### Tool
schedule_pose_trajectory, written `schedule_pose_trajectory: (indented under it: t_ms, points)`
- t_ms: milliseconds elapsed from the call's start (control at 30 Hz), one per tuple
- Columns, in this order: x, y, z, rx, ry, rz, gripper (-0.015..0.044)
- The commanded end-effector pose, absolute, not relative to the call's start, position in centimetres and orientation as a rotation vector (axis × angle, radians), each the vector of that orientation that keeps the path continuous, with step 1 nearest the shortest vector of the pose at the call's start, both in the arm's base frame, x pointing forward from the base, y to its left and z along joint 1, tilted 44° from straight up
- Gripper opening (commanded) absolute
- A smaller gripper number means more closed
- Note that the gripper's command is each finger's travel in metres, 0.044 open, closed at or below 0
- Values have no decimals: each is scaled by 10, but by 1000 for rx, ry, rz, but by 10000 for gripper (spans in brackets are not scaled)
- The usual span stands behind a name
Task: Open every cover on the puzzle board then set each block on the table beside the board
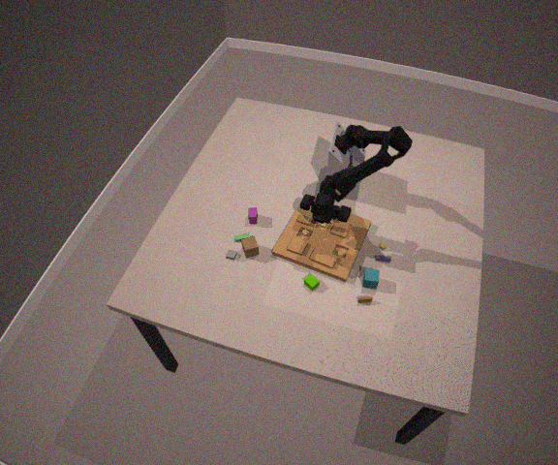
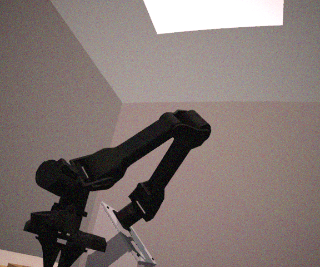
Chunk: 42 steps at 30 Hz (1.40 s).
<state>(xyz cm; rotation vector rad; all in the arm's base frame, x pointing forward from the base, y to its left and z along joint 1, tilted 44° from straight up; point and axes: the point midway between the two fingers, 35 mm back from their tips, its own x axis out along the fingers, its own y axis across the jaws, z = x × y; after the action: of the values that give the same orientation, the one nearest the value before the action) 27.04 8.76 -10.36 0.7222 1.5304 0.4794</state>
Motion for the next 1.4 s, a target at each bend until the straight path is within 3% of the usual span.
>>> schedule_pose_trajectory:
  t_ms: [0,833,1133,1367]
  points:
    - [270,91,-107,731,1533,480,144]
    - [269,102,-117,732,1533,480,144]
    - [270,100,-116,723,1532,480,84]
    - [270,99,-114,723,1532,480,80]
